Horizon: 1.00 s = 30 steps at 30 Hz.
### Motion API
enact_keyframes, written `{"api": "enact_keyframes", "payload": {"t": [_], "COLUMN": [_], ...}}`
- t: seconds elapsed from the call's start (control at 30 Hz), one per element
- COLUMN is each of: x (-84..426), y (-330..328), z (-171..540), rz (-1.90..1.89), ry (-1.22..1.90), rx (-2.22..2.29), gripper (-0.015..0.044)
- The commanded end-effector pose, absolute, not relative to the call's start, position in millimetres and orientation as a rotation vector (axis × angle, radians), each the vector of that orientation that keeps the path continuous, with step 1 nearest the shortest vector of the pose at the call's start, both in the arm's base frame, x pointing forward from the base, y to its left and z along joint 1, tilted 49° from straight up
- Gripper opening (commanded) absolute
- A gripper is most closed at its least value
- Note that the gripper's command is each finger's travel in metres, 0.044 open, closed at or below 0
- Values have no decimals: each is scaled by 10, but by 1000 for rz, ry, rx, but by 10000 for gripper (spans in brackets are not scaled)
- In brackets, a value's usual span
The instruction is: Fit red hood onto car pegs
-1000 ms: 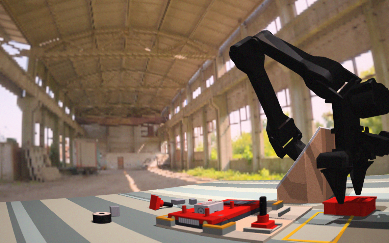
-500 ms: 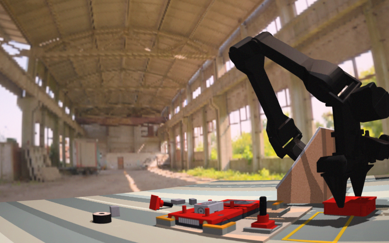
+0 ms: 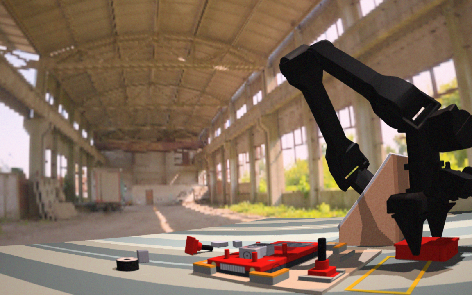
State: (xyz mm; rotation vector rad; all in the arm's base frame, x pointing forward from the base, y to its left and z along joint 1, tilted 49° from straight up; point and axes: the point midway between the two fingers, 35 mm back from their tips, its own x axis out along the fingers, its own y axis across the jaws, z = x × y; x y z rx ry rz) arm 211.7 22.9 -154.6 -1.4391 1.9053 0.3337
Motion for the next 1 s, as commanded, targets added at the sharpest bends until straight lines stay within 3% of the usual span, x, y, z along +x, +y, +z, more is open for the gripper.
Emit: {"api": "enact_keyframes", "payload": {"t": [0.0, 0.03, 0.13, 0.47, 0.83, 0.97], "x": [2116, 2115, 2115, 2115, 2131, 2147], "y": [209, 205, 222, 222, 339, 437], "z": [-1558, -1561, -1552, -1552, -1448, -1361], "rz": [333, 333, 334, 334, 336, 337], "ry": [1903, 1904, 1905, 1905, 1906, 1906], "rx": [-1445, -1445, -1439, -1439, -1438, -1438], "gripper": [440, 440, 361, 295, 6, 0]}}
